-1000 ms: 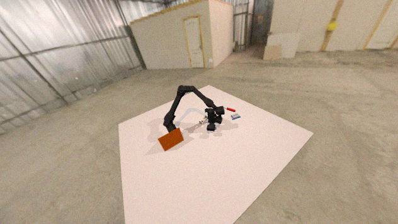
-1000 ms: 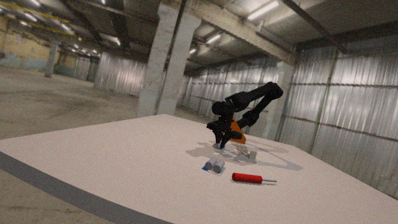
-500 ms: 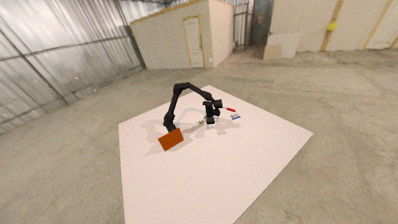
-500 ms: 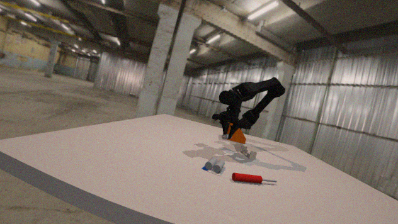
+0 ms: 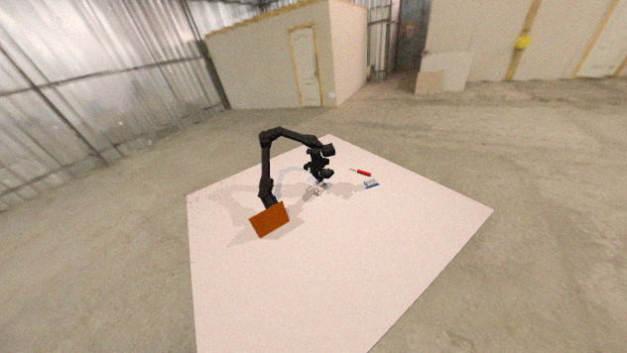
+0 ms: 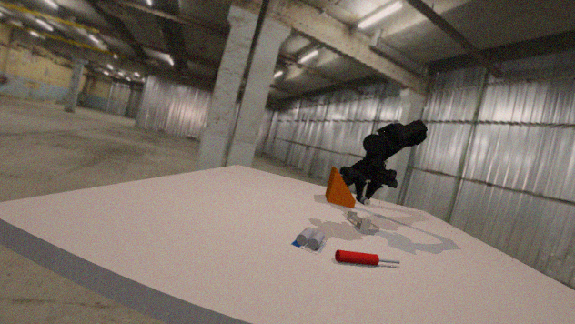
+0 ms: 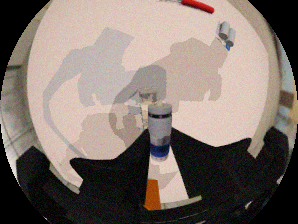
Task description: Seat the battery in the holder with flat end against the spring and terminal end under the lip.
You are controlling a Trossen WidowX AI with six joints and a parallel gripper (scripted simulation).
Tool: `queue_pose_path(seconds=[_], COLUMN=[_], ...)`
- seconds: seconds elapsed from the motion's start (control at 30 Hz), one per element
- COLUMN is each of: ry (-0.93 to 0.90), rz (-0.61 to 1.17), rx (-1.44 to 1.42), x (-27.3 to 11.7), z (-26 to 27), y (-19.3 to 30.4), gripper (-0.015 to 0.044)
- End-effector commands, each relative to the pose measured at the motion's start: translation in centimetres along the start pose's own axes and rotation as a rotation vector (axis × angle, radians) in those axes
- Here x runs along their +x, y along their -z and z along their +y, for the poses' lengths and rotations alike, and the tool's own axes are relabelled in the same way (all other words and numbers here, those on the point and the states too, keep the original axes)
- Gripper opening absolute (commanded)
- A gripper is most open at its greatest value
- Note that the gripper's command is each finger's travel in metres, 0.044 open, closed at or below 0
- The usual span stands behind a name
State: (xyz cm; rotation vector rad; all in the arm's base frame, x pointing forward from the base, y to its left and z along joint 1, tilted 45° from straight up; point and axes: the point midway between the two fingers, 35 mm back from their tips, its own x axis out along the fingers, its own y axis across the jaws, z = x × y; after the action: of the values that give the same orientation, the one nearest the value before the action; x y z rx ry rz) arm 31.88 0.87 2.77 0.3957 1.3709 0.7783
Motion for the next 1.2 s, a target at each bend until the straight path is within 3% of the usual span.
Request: queue_pose_path(seconds=[0.0, 1.17], ry=[-0.001, 0.021], rz=[-0.004, -0.288], rx=[-0.061, -0.036], x=[-0.2, 4.2], z=[0.7, 0.6], y=[0.0, -0.7], gripper=[0.0076, 0.0076])
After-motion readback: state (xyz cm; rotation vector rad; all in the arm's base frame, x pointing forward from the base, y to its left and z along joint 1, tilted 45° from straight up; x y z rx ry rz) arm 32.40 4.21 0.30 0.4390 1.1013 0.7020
